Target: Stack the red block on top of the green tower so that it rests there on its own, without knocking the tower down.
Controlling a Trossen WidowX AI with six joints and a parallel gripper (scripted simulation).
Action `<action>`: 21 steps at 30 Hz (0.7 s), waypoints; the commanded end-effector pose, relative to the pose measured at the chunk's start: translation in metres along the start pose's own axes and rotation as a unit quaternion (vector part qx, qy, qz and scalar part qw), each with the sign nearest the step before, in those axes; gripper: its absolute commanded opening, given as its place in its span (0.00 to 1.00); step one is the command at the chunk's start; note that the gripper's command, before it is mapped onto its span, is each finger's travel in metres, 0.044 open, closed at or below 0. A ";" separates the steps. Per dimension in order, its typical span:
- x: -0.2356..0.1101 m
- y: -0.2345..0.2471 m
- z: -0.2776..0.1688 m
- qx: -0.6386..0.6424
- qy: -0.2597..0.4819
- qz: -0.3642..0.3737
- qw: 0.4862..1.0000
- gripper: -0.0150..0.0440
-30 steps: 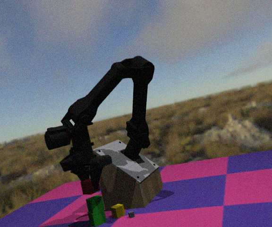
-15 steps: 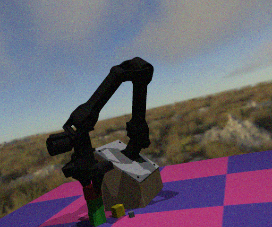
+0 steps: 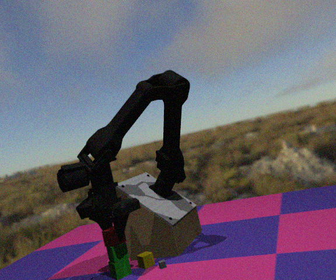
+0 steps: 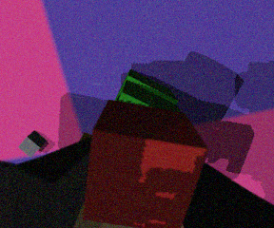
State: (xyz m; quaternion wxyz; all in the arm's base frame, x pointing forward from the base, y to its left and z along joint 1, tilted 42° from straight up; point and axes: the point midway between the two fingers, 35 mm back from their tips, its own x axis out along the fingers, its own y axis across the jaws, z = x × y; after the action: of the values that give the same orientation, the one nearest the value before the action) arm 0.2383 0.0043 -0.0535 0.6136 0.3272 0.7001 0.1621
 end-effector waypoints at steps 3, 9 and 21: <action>0.000 0.000 0.000 -0.001 0.000 0.000 1.000 0.43; 0.000 0.000 0.000 -0.001 0.000 0.000 1.000 0.70; 0.000 0.000 0.000 -0.001 0.000 0.000 1.000 1.00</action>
State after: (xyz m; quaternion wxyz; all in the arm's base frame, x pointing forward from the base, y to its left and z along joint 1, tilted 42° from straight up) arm 0.2380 0.0045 -0.0537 0.6130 0.3272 0.7006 0.1622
